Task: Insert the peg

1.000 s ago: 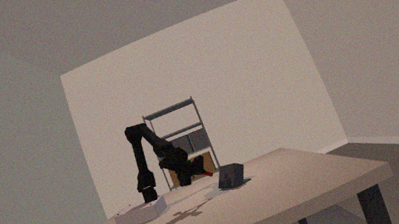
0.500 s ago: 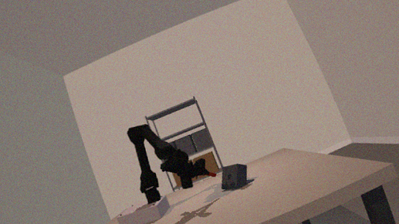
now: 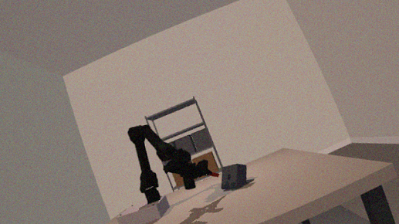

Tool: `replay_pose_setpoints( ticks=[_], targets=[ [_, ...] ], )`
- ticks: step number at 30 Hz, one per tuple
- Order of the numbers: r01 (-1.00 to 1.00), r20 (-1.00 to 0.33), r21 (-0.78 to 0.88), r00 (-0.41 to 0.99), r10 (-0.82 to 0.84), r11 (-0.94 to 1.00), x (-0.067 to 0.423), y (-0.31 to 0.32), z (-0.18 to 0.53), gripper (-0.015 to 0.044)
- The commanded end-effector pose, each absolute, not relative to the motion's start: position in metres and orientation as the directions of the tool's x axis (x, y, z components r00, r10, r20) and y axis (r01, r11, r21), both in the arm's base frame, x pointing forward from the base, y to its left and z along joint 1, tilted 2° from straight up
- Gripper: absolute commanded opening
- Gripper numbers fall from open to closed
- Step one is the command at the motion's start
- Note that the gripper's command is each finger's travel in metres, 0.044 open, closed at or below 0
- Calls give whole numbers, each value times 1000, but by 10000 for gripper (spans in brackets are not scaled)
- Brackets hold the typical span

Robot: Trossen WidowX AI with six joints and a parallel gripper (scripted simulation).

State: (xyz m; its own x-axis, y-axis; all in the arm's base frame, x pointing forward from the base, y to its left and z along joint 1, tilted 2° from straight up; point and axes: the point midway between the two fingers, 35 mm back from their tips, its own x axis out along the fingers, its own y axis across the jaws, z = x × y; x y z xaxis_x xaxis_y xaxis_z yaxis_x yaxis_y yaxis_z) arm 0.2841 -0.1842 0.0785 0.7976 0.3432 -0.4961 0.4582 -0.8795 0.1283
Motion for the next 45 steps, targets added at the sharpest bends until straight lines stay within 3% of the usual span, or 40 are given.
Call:
replay_pose_setpoints(
  ticks=[1,45],
  targets=[
    [451,-493,108,798,346,-886,288,-183,73,0],
    [412,-454,60,822,343,-909,319,-172,58,0]
  ],
)
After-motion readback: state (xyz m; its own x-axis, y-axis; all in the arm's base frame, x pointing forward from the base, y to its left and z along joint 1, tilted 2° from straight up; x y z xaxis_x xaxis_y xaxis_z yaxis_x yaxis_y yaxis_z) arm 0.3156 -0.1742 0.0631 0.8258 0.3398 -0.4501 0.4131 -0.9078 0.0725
